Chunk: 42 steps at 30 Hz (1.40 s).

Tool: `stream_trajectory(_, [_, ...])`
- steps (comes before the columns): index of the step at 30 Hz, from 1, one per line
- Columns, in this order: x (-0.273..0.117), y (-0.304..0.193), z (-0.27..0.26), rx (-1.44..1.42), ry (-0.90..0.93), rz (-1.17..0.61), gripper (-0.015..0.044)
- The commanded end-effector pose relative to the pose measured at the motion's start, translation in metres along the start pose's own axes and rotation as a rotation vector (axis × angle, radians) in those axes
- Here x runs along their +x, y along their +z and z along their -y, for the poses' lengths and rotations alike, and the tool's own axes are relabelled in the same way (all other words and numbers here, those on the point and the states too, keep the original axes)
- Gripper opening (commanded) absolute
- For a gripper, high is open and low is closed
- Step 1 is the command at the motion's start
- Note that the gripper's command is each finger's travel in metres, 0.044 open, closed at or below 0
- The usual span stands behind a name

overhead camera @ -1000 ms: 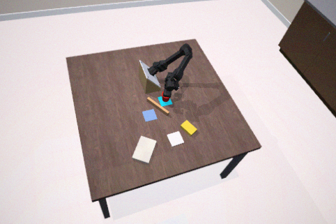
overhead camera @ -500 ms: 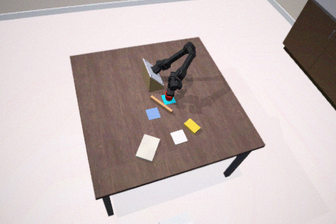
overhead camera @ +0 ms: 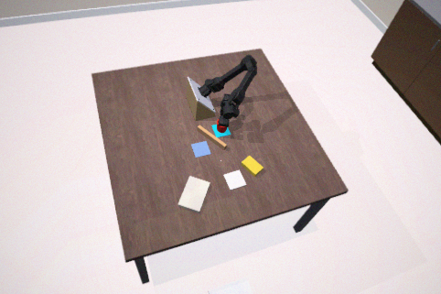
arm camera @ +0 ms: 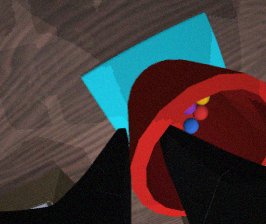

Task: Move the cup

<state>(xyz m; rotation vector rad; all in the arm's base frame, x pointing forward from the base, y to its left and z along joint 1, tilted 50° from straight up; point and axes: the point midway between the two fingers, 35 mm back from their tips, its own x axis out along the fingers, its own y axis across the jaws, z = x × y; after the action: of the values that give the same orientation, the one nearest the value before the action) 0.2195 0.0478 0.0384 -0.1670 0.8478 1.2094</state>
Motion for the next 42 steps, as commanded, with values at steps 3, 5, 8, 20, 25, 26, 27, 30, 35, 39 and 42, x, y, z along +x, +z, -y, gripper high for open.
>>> stream_trajectory(3, [0.000, 0.000, 0.000, -0.002, 0.000, 0.000, 0.0128])
stream_trajectory(5, [-0.001, 0.000, 0.000, -0.002, 0.000, 0.000, 0.0128])
stream_trajectory(8, [-0.002, 0.000, 0.000, -0.002, -0.001, -0.001, 0.0128])
stream_trajectory(20, [-0.015, -0.001, 0.001, 0.000, -0.002, -0.002, 0.0128])
stream_trajectory(25, [-0.021, -0.001, 0.001, 0.001, -0.002, -0.002, 0.0128])
stream_trajectory(26, [-0.022, -0.001, 0.001, 0.001, -0.002, -0.002, 0.0128])
stream_trajectory(27, [-0.023, -0.001, 0.001, 0.001, -0.002, -0.002, 0.0128])
stream_trajectory(30, [-0.027, -0.001, 0.001, 0.001, -0.002, -0.002, 0.0128])
stream_trajectory(35, [-0.032, -0.001, 0.001, 0.002, -0.002, -0.002, 0.0128])
stream_trajectory(39, [-0.037, -0.002, 0.001, 0.002, -0.001, -0.001, 0.0128])
stream_trajectory(42, [-0.040, -0.002, 0.001, 0.002, -0.001, 0.000, 0.0128])
